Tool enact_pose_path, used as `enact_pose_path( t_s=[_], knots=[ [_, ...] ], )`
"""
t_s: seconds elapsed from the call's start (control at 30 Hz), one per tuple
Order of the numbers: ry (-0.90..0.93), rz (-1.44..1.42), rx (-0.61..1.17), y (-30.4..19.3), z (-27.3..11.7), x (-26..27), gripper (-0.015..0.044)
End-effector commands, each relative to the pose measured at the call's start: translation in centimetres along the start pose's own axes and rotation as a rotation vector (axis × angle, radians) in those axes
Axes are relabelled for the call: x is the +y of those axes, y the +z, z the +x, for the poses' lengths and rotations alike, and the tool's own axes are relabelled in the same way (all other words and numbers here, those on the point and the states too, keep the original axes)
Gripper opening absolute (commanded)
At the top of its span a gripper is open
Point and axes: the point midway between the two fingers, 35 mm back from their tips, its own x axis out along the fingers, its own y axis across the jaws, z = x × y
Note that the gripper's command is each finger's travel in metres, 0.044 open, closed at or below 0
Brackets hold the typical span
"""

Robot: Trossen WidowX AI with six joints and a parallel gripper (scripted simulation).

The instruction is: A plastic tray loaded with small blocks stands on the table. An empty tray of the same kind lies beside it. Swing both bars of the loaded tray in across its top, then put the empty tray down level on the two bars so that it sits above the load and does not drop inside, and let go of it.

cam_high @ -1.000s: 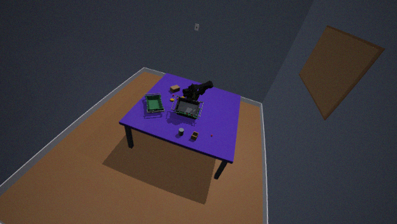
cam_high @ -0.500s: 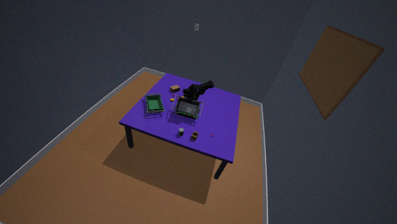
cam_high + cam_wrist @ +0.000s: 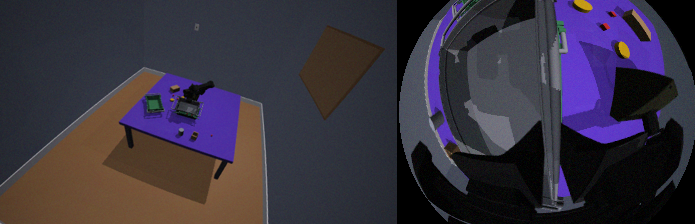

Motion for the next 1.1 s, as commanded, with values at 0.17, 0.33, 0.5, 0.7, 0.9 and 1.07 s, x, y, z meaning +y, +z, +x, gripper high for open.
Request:
enact_pose_path(
  t_s=[0.17, 0.33, 0.5, 0.7, 0.9, 1.07],
  knots=[
    [-0.011, 0.004, 0.003, -0.33, 0.68, -0.49, 0.0000],
    [-0.011, 0.004, 0.003, -0.43, 1.17, -0.75, 0.0000],
    [-0.011, 0.004, 0.003, -0.44, 1.19, -0.77, 0.0000],
    [-0.011, 0.004, 0.003, -0.44, 1.19, -0.77, 0.0000],
    [-0.011, 0.004, 0.003, -0.44, 1.19, -0.77, 0.0000],
    [-0.011, 0.004, 0.003, -0.44, 1.19, -0.77, 0.0000]
  ],
)
